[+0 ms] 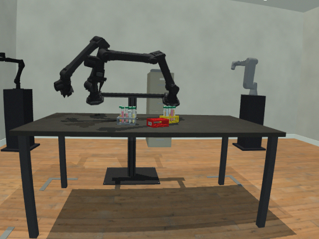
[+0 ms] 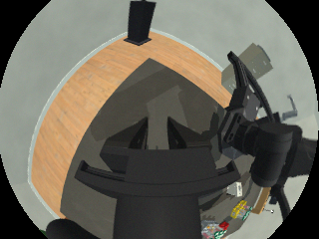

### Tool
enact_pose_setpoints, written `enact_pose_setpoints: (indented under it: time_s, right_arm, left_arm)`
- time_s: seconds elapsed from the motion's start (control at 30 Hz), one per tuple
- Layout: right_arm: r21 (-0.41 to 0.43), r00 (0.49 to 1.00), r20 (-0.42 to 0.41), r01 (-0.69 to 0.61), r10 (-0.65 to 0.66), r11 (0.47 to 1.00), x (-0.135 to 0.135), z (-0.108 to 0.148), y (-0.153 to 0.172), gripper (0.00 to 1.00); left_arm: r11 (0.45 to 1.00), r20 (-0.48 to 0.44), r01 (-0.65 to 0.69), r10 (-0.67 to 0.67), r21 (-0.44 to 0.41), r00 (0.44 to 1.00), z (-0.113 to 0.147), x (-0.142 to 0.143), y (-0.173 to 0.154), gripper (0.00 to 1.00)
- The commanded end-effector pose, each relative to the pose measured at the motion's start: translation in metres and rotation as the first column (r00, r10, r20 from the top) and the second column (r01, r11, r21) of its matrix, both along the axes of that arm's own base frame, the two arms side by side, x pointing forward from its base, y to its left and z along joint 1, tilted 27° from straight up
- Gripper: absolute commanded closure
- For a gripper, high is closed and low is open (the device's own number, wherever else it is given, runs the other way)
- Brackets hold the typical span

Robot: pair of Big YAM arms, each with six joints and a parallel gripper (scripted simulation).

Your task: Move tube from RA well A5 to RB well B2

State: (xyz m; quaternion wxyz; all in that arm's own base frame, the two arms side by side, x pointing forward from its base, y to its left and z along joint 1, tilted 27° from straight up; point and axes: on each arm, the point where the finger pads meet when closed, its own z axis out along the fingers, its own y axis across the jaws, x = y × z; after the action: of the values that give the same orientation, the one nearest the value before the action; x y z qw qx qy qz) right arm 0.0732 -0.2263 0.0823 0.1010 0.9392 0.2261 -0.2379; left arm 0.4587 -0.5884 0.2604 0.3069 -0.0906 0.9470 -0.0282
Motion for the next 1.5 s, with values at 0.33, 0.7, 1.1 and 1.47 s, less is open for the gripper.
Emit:
enact_pose_setpoints:
  time_s: [0.33,0.7,1.1,1.47]
  right_arm:
    - [-0.014,1.000,0.011,0.001,-0.001,1.000,0.004,0.006,-0.005,0.70]
    - [-0.014,1.000,0.011,0.001,-0.001,1.000,0.004,0.006,-0.005,0.70]
    - [-0.014,1.000,0.011,0.001,-0.001,1.000,0.004,0.006,-0.005,0.70]
    - [-0.014,1.000,0.011,0.001,-0.001,1.000,0.004,0.006,-0.005,0.70]
  left_arm:
    - [0.999,-0.010,-0.032,0.031,-0.016,0.999,0.009,0.010,0.051,0.70]
    - [0.998,-0.029,-0.054,0.053,-0.017,0.998,0.008,0.002,0.100,0.70]
    - [0.995,-0.049,-0.095,0.093,-0.030,0.994,0.005,-0.008,0.138,0.70]
    - [0.996,-0.058,-0.087,0.086,-0.019,0.995,-0.001,-0.025,0.183,0.70]
